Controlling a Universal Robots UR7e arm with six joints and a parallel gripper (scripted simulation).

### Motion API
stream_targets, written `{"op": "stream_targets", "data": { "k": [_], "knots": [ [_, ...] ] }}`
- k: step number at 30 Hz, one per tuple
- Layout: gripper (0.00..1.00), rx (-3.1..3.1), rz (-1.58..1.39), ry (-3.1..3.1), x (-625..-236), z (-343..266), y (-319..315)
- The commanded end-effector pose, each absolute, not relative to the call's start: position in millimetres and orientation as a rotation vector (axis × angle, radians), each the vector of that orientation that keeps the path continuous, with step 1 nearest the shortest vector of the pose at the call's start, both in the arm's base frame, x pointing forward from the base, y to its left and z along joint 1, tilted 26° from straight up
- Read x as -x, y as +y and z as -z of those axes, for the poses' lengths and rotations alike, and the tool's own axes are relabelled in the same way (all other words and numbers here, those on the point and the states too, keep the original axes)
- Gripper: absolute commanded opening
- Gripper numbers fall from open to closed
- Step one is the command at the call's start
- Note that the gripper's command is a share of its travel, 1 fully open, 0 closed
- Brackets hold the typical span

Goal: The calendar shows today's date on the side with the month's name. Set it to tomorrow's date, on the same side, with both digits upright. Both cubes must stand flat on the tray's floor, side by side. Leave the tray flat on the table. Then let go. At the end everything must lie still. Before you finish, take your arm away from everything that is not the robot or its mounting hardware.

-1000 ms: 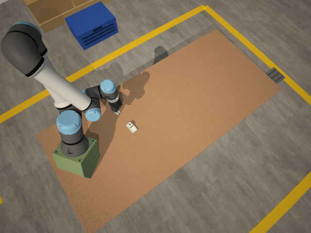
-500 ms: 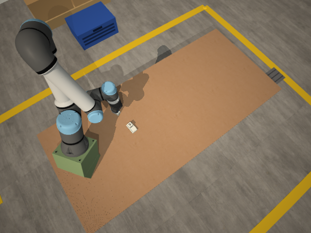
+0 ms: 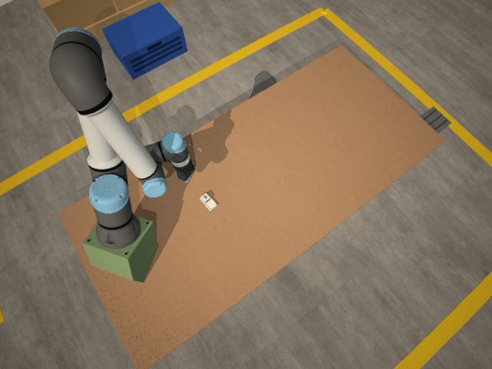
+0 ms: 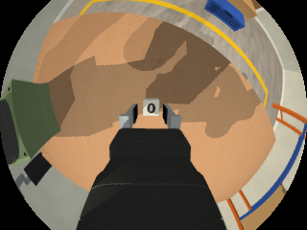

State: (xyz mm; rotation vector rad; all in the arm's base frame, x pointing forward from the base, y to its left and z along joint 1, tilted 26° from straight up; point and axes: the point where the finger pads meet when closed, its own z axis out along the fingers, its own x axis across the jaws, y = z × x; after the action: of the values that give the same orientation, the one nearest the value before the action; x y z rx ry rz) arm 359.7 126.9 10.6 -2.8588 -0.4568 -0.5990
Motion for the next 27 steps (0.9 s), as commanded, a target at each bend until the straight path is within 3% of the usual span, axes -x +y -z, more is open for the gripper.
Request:
{"op": "stream_targets", "data": {
  "k": [1,27],
  "knots": [
    [0.87,2.861,0.607,-0.458,-361.5,-7.0,128.9],
    [0.87,2.861,0.611,-0.459,-363.6,-4.4,129.4]
  ]
}}
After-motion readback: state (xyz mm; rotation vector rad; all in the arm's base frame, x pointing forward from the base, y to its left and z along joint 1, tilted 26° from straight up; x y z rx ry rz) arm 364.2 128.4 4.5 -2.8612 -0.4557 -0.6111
